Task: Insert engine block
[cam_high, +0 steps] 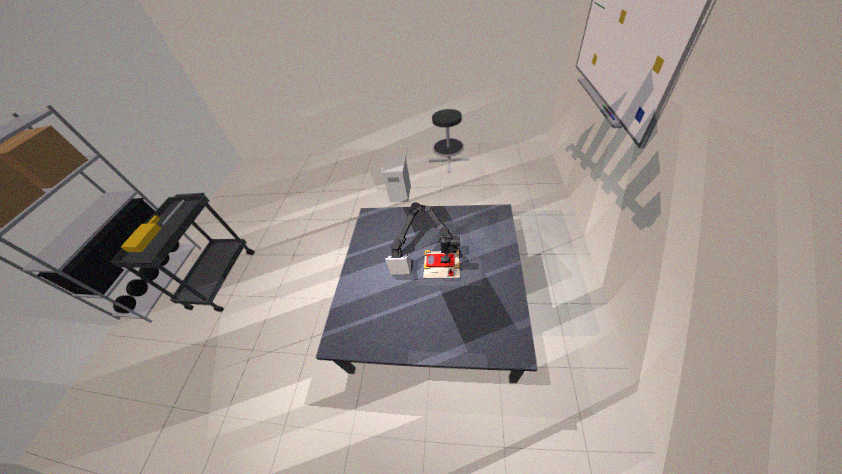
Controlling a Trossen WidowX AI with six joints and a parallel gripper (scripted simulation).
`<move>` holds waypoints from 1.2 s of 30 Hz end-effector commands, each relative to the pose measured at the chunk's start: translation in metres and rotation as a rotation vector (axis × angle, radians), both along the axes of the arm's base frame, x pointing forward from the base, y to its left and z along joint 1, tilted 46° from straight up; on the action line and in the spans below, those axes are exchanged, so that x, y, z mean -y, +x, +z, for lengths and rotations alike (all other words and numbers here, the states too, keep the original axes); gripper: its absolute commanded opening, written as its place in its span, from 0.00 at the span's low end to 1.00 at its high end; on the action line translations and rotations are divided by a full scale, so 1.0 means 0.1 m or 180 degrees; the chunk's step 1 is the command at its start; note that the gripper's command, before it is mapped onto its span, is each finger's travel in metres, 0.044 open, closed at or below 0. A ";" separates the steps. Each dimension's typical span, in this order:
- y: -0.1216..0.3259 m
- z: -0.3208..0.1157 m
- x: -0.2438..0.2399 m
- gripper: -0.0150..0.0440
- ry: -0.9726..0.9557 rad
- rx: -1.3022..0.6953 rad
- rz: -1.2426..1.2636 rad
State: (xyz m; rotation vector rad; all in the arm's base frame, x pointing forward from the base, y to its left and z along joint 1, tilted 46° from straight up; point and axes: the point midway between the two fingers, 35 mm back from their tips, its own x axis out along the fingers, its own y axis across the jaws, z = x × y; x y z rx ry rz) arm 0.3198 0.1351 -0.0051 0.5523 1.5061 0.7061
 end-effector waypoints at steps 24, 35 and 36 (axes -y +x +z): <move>0.00 0.10 0.11 0.78 0.0006 -0.0005 -0.0013; 0.00 0.10 0.11 0.29 0.0006 -0.0005 -0.0013; 0.00 0.10 0.11 0.25 0.0006 -0.0005 -0.0013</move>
